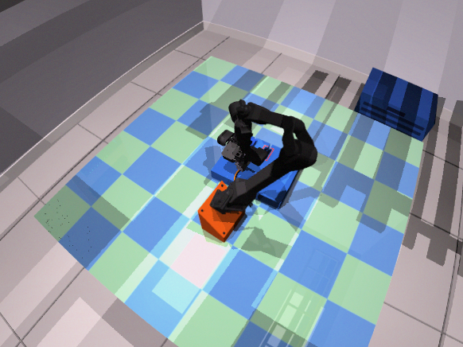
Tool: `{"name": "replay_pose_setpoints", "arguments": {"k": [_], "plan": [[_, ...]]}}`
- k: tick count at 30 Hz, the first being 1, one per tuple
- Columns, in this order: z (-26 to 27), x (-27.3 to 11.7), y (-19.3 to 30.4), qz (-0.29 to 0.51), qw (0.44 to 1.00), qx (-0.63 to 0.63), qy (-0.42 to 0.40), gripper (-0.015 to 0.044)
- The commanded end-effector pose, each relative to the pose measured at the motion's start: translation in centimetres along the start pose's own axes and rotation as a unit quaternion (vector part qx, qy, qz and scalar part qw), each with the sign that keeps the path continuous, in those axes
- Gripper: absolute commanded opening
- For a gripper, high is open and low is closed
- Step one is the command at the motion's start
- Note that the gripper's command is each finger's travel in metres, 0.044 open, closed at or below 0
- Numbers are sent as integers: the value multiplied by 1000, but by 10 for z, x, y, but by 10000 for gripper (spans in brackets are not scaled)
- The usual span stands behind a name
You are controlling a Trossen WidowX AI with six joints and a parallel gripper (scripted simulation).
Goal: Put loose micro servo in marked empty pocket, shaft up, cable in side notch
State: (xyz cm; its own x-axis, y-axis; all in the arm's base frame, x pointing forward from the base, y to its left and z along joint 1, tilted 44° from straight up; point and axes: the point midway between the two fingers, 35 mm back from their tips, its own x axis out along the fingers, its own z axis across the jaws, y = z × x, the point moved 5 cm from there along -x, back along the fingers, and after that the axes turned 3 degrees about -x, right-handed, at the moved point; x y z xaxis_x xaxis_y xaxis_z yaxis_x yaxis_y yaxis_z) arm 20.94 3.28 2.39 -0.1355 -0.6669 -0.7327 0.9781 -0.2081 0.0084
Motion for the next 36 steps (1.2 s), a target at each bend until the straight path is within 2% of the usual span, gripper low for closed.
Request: {"name": "replay_pose_setpoints", "arguments": {"k": [1, 4, 7, 13, 23, 36], "plan": [[0, 0, 0, 2, 1000, -2, -1, 85], [0, 0, 0, 2, 1000, -2, -1, 65], [0, -5, 1, 2, 1000, -2, -1, 0], [2, -29, -2, 1, 1000, -2, -1, 0], [4, -30, -2, 1, 1000, -2, -1, 0], [4, -30, 24, 2, 1000, -2, -1, 0]]}}
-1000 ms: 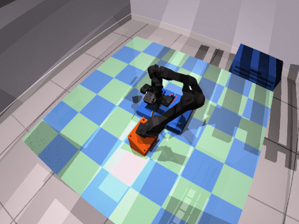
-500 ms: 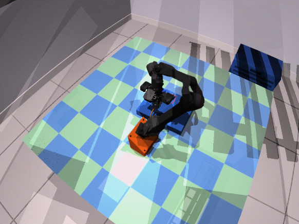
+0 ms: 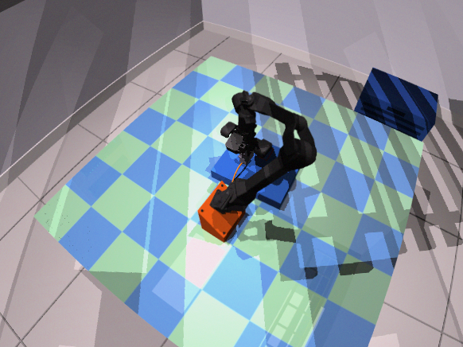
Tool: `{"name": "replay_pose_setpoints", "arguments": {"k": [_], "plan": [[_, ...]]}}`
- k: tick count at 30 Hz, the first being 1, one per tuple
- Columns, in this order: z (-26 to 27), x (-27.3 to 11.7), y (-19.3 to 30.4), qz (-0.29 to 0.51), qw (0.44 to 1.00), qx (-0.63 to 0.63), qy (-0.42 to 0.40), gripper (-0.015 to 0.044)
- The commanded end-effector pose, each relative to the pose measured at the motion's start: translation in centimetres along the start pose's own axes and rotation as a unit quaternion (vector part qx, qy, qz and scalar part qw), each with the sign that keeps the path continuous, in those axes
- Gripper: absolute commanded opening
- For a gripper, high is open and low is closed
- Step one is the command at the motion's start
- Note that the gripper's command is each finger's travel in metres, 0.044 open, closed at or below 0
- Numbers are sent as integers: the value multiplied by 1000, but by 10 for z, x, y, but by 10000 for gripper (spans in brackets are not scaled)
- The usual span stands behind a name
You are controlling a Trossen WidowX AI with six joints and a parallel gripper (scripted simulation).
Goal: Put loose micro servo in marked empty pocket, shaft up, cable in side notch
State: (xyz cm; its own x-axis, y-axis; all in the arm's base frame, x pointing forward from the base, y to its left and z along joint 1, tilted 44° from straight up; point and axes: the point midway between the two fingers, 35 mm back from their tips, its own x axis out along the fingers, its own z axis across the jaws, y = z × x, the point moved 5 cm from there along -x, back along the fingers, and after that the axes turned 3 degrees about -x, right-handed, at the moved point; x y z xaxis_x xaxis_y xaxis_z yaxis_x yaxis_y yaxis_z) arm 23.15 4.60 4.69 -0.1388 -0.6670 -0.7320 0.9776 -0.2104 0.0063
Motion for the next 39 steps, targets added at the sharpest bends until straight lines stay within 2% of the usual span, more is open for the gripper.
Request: {"name": "replay_pose_setpoints", "arguments": {"k": [1, 10, 17, 28, 39], "plan": [[4, -1, 5, 3, 1000, -2, -1, 0], [44, -1, 7, 3, 1000, -2, -2, 0], [47, -1, 8, 3, 1000, 15, -2, 0], [47, -1, 8, 4, 981, 195, -1, 0], [47, -1, 8, 4, 926, 377, 0, 0]]}}
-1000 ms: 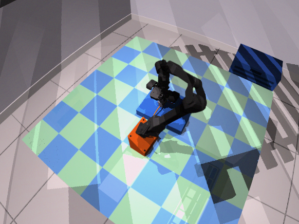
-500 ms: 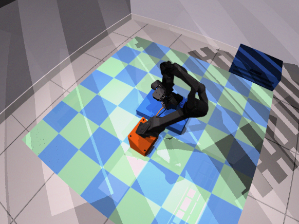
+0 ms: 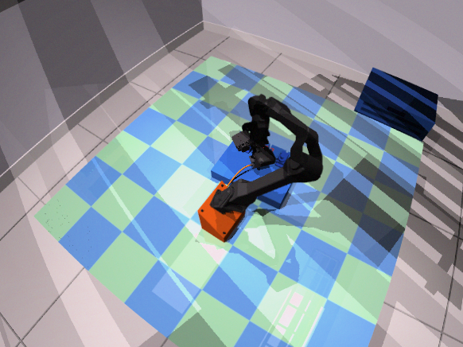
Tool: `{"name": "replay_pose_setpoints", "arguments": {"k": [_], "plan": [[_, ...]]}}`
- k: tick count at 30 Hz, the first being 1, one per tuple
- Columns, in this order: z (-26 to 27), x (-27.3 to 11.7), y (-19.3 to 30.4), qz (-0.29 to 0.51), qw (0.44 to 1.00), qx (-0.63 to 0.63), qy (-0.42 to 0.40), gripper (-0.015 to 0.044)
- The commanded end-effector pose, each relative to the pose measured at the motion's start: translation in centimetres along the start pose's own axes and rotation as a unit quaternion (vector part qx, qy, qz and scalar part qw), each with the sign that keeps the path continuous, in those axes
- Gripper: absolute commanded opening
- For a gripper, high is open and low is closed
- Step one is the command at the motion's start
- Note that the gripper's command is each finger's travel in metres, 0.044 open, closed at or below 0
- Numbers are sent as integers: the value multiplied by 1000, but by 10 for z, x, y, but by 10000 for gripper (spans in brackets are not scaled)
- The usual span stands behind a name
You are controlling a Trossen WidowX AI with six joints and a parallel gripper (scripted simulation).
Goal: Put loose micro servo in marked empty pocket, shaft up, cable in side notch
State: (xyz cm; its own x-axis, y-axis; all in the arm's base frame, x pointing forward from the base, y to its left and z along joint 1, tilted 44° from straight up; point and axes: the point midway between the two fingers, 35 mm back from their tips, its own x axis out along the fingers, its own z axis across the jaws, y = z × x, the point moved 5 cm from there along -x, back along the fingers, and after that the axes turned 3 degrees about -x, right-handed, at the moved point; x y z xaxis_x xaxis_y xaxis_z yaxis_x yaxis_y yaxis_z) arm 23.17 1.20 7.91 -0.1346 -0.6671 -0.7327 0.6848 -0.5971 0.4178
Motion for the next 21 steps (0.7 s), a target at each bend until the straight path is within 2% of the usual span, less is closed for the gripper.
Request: {"name": "replay_pose_setpoints", "arguments": {"k": [1, 11, 21], "plan": [[1, 0, 0, 2, 997, 80, -1, 0], [1, 0, 0, 2, 968, 250, 0, 0], [1, 0, 0, 2, 911, 412, 0, 0]]}}
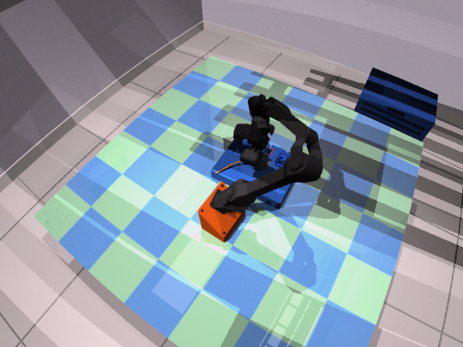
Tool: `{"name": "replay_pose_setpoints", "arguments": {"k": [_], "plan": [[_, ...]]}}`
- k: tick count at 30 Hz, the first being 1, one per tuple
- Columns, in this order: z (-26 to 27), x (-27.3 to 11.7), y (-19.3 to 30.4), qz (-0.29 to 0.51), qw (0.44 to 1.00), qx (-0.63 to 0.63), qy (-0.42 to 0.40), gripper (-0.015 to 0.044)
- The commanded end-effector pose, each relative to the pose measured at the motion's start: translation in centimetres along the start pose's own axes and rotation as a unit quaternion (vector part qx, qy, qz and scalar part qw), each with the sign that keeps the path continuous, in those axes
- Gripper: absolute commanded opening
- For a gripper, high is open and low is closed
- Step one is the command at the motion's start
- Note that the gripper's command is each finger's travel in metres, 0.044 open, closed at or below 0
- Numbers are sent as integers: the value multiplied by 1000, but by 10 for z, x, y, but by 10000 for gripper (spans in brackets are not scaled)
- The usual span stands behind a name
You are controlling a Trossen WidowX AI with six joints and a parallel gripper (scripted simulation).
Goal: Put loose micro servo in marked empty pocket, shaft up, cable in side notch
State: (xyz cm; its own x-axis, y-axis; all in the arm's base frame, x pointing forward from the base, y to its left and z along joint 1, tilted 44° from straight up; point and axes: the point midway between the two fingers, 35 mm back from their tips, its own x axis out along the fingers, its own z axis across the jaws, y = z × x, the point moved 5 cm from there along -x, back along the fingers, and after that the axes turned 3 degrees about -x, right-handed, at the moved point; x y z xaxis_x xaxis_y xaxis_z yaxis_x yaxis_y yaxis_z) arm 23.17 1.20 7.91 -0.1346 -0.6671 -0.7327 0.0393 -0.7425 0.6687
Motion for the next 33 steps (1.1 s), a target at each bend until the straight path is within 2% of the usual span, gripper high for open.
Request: {"name": "replay_pose_setpoints", "arguments": {"k": [1, 17, 33], "plan": [[0, 0, 1, 2, 997, 80, 1, 0], [0, 0, 1, 2, 937, 348, 2, 0], [0, 0, 1, 1, 807, 590, 2, 0]]}}
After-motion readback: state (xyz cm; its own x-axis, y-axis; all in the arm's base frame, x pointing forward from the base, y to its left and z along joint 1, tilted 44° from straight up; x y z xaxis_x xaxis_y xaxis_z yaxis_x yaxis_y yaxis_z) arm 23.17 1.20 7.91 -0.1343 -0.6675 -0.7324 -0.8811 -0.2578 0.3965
